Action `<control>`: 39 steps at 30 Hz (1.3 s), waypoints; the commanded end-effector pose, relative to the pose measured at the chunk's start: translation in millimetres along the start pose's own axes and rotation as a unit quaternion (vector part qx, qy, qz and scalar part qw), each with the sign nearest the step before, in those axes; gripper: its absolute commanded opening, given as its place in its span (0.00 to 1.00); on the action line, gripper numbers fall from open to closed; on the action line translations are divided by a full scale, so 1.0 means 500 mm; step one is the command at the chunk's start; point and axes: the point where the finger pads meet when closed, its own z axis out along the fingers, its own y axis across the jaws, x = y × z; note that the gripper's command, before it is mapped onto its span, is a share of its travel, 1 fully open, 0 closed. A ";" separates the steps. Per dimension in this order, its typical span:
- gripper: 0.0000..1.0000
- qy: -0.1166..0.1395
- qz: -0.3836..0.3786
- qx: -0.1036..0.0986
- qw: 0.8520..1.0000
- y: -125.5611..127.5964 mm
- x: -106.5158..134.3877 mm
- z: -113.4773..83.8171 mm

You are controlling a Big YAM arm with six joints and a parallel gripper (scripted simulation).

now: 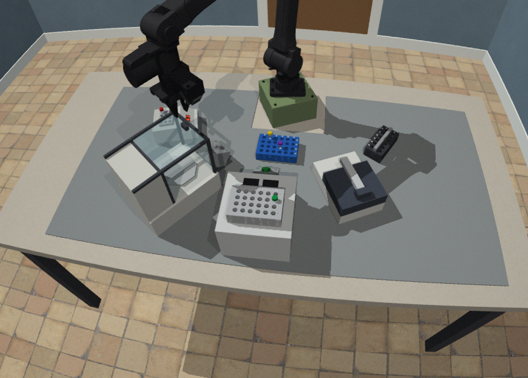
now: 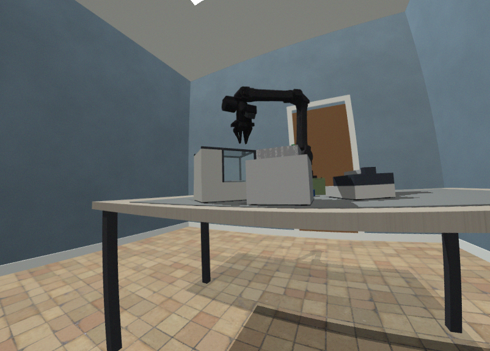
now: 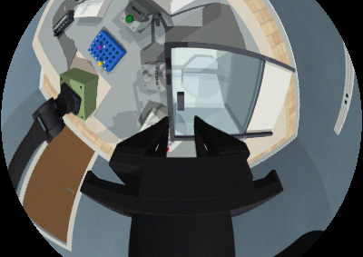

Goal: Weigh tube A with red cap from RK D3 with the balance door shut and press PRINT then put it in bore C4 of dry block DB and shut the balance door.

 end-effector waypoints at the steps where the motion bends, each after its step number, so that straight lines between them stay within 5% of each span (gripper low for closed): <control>1: 0.30 0.000 0.003 0.033 0.999 -0.030 0.000 -0.075; 9: 0.30 0.000 0.003 0.034 0.999 -0.028 -0.002 -0.091; 13: 0.30 0.000 0.001 0.017 1.000 -0.019 -0.001 -0.055; 39: 0.30 0.000 0.001 0.017 1.000 -0.019 -0.001 -0.055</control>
